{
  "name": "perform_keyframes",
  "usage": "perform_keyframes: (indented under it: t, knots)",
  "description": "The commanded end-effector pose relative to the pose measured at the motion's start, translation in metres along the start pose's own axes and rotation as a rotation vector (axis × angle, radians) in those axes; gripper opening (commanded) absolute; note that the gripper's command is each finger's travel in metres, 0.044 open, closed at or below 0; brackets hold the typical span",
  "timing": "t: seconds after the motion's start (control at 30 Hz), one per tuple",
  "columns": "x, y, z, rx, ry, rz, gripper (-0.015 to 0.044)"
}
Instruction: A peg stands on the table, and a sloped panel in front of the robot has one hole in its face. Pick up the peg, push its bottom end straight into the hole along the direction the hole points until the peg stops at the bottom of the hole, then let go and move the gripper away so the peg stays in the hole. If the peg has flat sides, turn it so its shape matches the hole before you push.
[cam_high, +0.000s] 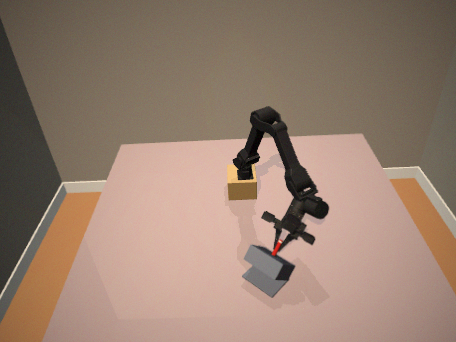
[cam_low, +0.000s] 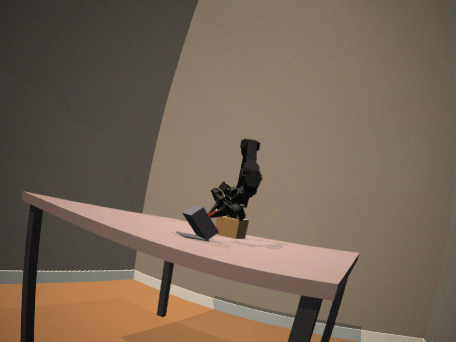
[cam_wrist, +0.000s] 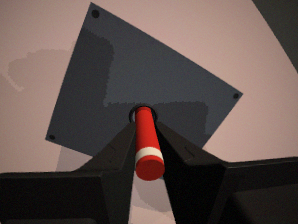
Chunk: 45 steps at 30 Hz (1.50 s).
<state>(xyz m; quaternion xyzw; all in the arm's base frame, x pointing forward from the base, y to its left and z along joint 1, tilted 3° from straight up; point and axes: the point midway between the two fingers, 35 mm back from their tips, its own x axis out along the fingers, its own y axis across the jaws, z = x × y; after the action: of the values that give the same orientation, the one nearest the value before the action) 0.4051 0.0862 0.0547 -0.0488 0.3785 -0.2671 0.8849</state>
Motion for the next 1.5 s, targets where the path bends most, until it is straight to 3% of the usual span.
perform_keyframes:
  t: [0.0,0.37,0.93,1.47]
  knots:
    - [0.002,0.001,-0.001,-0.007,0.003,0.005,0.0000]
    - [0.001,0.000,0.000,0.000,0.000,0.000,0.0000]
    - [-0.004,0.001,0.000,-0.001,0.002,0.001,0.0440]
    - [-0.036,0.004,0.000,-0.006,0.010,0.006,0.0440]
